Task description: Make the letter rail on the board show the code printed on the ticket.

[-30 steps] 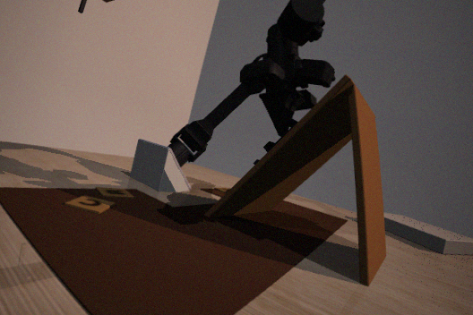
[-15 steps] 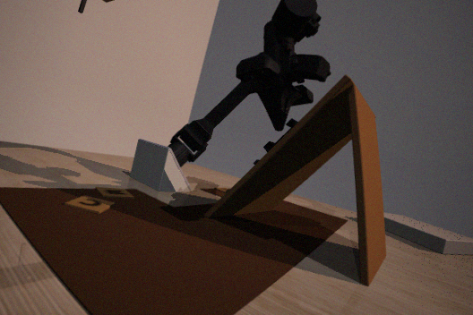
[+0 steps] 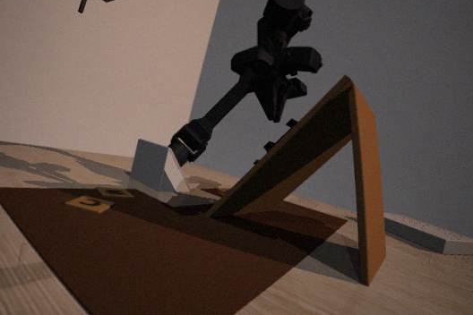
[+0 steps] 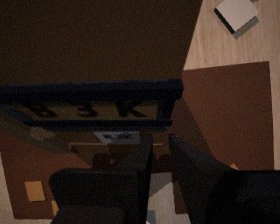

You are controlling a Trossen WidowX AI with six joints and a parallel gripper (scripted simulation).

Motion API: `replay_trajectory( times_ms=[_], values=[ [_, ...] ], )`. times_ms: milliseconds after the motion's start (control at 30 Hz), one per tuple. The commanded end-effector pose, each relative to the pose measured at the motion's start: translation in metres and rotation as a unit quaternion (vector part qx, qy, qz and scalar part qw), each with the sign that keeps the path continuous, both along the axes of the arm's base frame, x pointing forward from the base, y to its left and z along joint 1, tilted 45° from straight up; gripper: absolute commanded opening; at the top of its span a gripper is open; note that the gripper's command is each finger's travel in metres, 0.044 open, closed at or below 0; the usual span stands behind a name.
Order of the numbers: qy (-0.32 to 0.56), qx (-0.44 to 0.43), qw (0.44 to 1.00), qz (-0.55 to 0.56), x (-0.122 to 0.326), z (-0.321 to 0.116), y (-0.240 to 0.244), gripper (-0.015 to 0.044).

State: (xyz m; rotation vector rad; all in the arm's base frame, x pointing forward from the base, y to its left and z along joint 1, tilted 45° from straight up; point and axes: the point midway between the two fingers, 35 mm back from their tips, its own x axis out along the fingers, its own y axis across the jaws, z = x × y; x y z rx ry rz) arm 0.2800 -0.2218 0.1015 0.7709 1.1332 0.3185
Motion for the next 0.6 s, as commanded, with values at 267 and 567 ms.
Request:
replay_trajectory(
  times_ms=[267,567],
  values=[
    [-0.145,-0.025,0.976,-0.161,-0.07,0.096,0.011,0.0368],
    [-0.224,-0.043,0.947,-0.224,-0.096,0.131,0.029,0.044]
  ],
)
